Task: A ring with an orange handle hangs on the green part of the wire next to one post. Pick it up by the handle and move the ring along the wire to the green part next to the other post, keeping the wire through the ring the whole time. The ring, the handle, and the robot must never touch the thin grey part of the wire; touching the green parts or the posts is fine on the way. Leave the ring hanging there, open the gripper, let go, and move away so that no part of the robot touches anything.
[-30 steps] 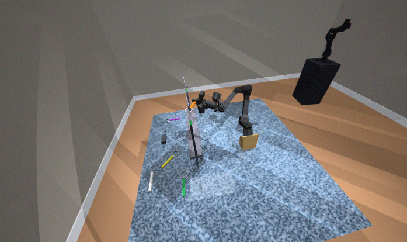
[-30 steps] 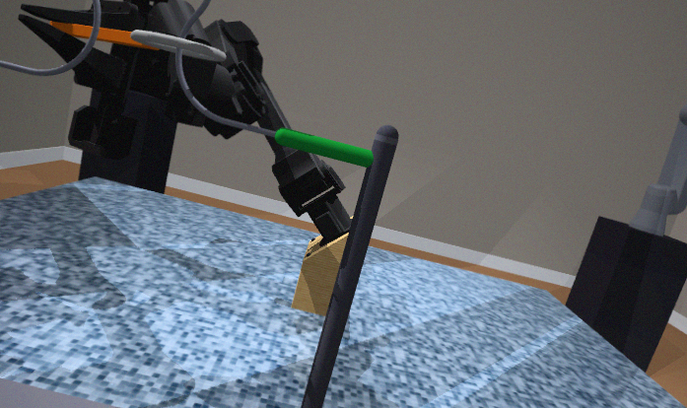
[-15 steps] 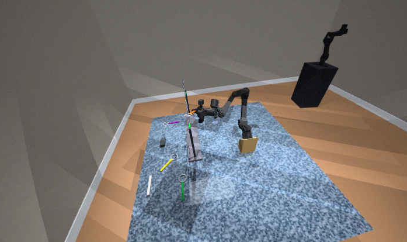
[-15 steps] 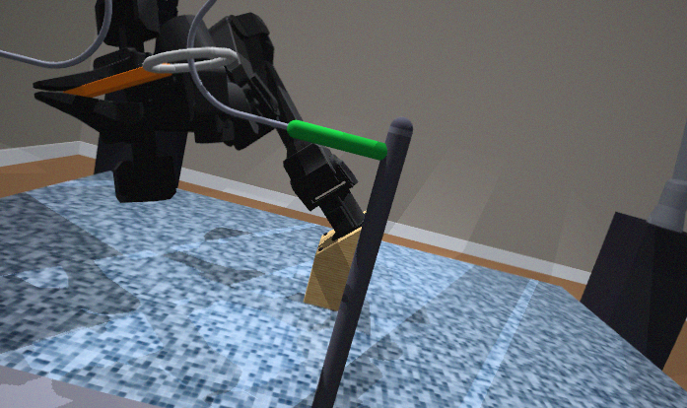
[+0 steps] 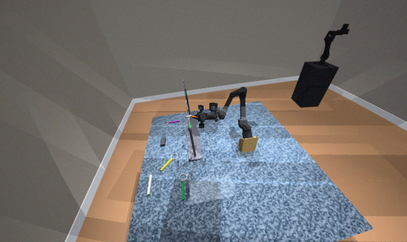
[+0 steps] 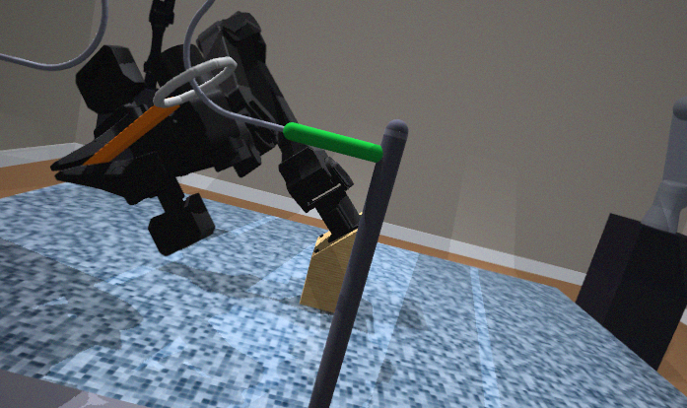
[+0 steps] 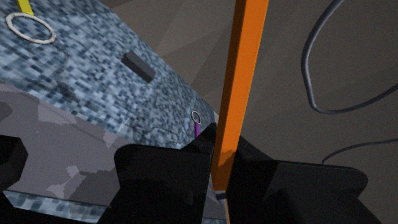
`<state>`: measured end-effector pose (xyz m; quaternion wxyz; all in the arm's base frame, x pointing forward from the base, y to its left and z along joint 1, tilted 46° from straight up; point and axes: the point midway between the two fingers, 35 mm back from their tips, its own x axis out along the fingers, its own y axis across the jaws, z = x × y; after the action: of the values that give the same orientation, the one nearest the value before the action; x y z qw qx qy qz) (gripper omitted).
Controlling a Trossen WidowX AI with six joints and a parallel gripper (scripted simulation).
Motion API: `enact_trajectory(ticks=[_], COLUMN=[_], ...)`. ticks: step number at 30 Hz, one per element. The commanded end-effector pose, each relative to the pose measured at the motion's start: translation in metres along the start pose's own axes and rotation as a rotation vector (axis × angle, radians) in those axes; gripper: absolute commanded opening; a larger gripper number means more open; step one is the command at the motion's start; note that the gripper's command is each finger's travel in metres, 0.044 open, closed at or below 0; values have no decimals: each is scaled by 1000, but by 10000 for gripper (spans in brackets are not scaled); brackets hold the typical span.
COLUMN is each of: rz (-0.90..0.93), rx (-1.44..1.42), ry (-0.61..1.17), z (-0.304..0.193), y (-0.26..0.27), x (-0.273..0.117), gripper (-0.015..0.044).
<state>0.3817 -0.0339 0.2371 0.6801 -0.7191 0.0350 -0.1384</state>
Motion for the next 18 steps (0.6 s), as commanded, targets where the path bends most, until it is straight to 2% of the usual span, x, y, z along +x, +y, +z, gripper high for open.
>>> enact_trajectory(ticks=[1, 18], rz=[52, 214], rx=[99, 455], ry=[17, 64], z=[0, 18], y=[20, 79], x=[-3, -19], gripper=[-150, -150])
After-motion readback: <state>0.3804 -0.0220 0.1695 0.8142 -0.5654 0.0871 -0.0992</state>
